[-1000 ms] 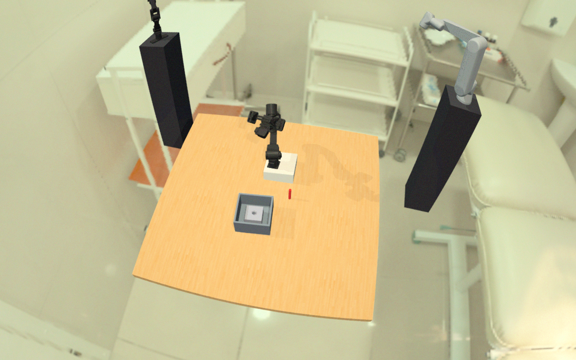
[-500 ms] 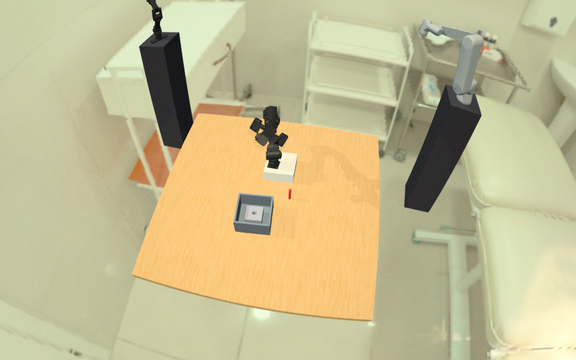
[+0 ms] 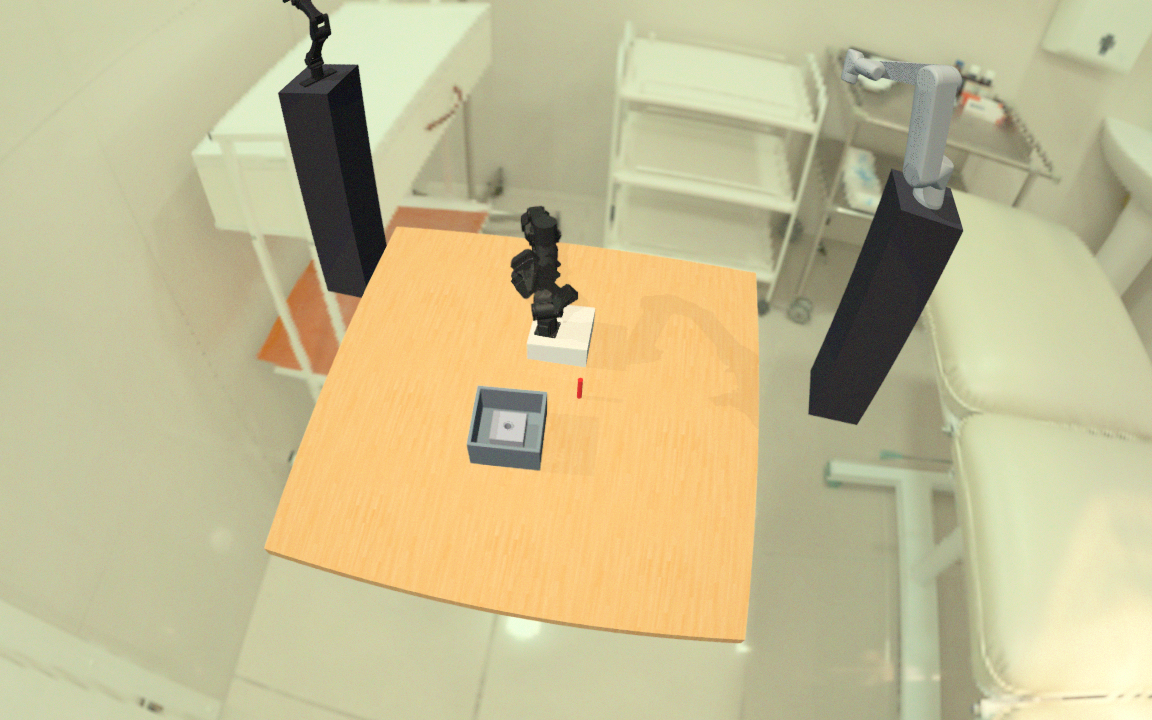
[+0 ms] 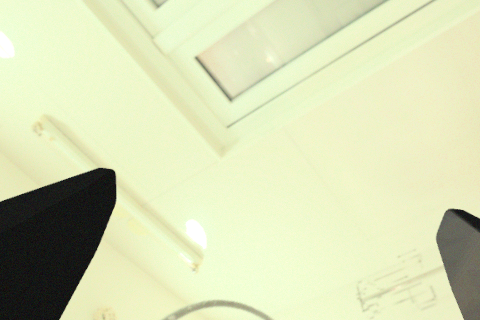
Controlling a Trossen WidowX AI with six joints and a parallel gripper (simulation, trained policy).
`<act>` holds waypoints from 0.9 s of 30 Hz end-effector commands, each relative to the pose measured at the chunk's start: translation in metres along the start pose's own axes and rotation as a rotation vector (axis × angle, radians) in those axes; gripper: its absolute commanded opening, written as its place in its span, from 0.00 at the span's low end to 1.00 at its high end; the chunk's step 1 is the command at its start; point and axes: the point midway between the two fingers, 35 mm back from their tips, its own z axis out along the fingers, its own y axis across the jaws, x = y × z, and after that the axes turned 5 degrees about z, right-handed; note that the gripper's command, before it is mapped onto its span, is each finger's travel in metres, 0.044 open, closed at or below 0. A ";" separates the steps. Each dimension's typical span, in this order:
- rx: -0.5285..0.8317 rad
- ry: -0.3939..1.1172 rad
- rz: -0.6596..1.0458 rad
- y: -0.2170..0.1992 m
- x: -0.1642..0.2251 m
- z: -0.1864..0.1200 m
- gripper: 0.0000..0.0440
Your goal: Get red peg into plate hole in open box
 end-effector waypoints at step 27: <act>0.716 -0.182 -0.676 -0.099 -0.046 0.002 1.00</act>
